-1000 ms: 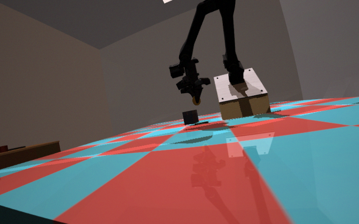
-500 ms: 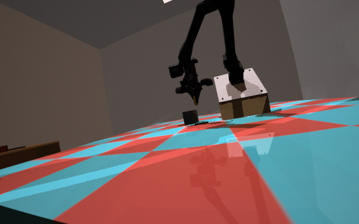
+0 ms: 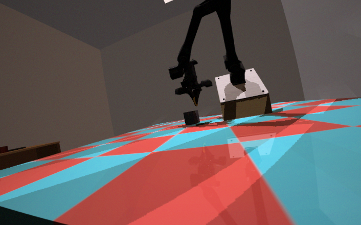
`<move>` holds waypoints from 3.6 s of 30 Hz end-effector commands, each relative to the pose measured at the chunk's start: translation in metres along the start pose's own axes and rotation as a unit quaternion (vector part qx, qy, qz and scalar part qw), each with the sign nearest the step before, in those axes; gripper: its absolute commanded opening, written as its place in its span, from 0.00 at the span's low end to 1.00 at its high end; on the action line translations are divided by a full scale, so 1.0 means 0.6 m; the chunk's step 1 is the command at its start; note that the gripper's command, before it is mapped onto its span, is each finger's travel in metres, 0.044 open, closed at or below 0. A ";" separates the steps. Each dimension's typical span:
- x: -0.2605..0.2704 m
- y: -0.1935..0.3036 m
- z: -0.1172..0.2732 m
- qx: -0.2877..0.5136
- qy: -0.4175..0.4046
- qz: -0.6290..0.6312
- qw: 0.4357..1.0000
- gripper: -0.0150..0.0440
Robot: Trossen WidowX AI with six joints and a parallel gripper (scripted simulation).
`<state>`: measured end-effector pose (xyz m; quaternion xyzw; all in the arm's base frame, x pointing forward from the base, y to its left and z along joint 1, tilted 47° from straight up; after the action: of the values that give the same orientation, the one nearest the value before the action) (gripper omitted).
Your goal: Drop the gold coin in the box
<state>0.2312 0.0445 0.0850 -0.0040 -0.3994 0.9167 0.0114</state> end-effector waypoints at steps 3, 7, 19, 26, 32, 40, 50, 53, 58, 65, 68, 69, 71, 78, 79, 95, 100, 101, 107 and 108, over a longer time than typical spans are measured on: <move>-0.017 0.015 0.003 0.001 0.002 0.004 1.000 0.25; -0.028 0.028 0.004 0.002 0.002 0.004 1.000 0.25; -0.056 0.067 0.005 0.004 0.003 0.004 1.000 0.25; -0.070 0.092 0.005 0.004 0.003 0.004 1.000 0.25; -0.081 0.115 0.005 0.004 0.003 0.005 1.000 0.25; -0.093 0.147 0.003 0.002 0.003 0.005 1.000 0.25; -0.101 0.177 0.001 0.000 0.003 0.005 1.000 0.26; -0.099 0.171 0.000 -0.001 0.002 0.002 1.000 0.25; -0.099 0.171 0.000 -0.001 0.002 0.002 1.000 0.25; -0.100 0.175 0.001 -0.001 0.003 0.003 1.000 0.25; -0.102 0.178 0.002 -0.001 0.003 0.006 1.000 0.25; -0.103 0.179 0.002 -0.001 0.003 0.007 1.000 0.25; -0.105 0.181 0.003 -0.001 0.003 0.010 1.000 0.25; -0.102 0.179 0.001 -0.003 0.002 0.005 1.000 0.25; -0.102 0.179 0.001 -0.003 0.002 0.005 1.000 0.25; -0.103 0.179 -0.013 -0.003 0.002 0.002 1.000 0.25; -0.103 0.179 -0.019 -0.003 0.002 0.002 1.000 0.25; -0.103 0.179 -0.020 -0.003 0.002 0.002 1.000 0.25; -0.103 0.179 -0.027 -0.003 0.002 0.002 1.000 0.25; -0.103 0.179 -0.028 -0.003 0.002 0.002 1.000 0.25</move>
<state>0.2914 -0.0194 -0.0038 -0.0068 -0.4002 0.9164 0.0066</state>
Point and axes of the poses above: the point midway between the two fingers, 35 mm back from their tips, its own z axis back along the fingers, its own x axis across the jaws, y = z × x, the point moved 7 cm from there along z, back along the fingers, and after that the axes turned 10 degrees about z, right-handed, at the moved point
